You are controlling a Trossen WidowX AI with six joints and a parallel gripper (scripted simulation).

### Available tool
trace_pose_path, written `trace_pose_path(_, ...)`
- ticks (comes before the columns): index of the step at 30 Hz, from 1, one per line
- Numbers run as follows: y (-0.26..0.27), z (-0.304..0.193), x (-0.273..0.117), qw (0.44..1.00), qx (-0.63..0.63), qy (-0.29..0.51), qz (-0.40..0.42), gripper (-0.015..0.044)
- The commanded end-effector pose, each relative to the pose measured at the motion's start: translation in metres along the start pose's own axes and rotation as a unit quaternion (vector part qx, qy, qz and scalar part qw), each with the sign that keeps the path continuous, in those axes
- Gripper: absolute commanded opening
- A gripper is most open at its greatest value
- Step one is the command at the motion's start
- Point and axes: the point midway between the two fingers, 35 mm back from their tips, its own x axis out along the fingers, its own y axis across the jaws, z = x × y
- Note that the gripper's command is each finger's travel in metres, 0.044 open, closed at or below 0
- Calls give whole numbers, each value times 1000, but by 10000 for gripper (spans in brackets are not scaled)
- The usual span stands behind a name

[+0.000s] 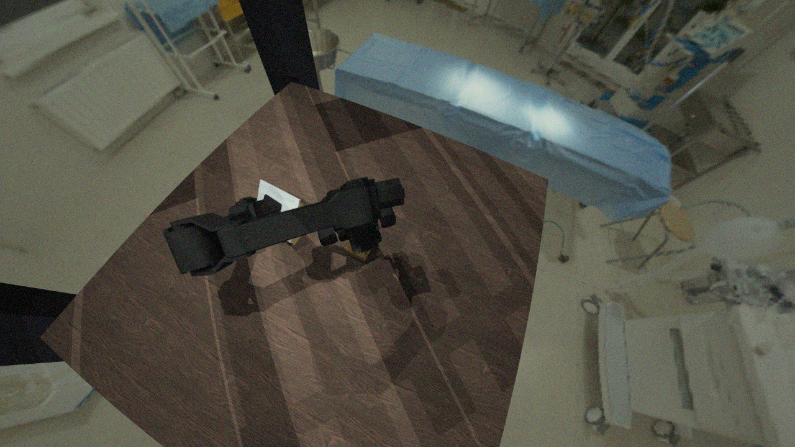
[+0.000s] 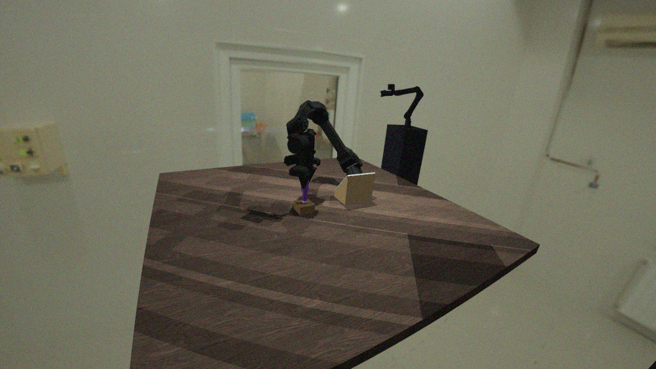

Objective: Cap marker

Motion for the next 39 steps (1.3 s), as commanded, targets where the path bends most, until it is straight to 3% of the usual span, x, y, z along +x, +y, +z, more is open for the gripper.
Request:
trace_pose_path(1,-1,0,6,1000,-3,-1,-1,0)
trace_pose_path(28,-2,0,37,1000,-3,-2,-2,0)
trace_pose_path(39,-2,0,37,1000,0,-1,-2,289)
